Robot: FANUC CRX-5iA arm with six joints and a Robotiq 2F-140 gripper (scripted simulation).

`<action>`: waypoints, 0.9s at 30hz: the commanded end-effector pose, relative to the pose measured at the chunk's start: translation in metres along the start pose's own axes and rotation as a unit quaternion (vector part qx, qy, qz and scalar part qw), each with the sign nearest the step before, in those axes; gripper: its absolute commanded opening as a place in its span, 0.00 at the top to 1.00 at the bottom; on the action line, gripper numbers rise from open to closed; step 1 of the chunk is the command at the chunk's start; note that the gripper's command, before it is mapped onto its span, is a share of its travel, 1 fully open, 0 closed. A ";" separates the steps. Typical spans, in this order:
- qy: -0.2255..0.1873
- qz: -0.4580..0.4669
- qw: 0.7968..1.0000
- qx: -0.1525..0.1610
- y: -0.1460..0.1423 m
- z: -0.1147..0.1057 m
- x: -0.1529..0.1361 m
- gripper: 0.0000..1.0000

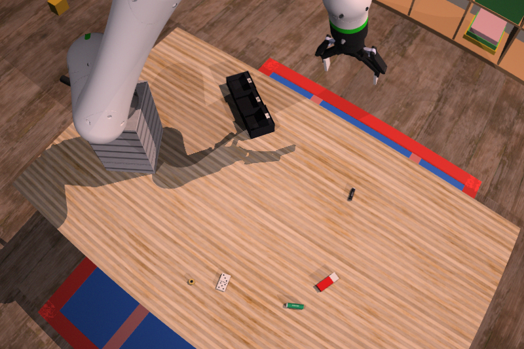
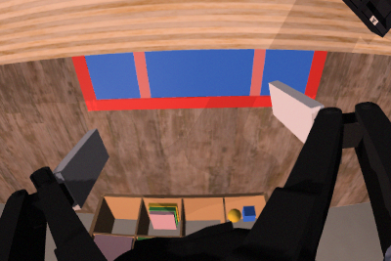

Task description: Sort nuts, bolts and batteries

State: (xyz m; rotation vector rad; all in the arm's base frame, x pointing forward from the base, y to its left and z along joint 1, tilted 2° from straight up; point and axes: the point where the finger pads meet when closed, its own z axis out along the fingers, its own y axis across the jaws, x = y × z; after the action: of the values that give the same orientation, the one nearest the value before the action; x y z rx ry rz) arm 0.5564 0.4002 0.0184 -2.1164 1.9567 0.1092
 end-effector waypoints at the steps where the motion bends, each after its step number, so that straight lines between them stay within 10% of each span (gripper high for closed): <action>1: 0.000 0.000 1.000 0.000 0.000 0.000 0.000 0.00; 17: 0.000 0.000 1.000 0.000 0.000 0.000 0.000 0.00; 18: 0.000 0.000 1.000 0.000 0.001 0.008 0.002 0.85; 27: 0.000 0.000 1.000 0.000 0.009 0.074 0.020 0.85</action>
State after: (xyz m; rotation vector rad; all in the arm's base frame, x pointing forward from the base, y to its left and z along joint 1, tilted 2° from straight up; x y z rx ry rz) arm 0.5560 0.3971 -0.0330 -2.1174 1.9581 0.1094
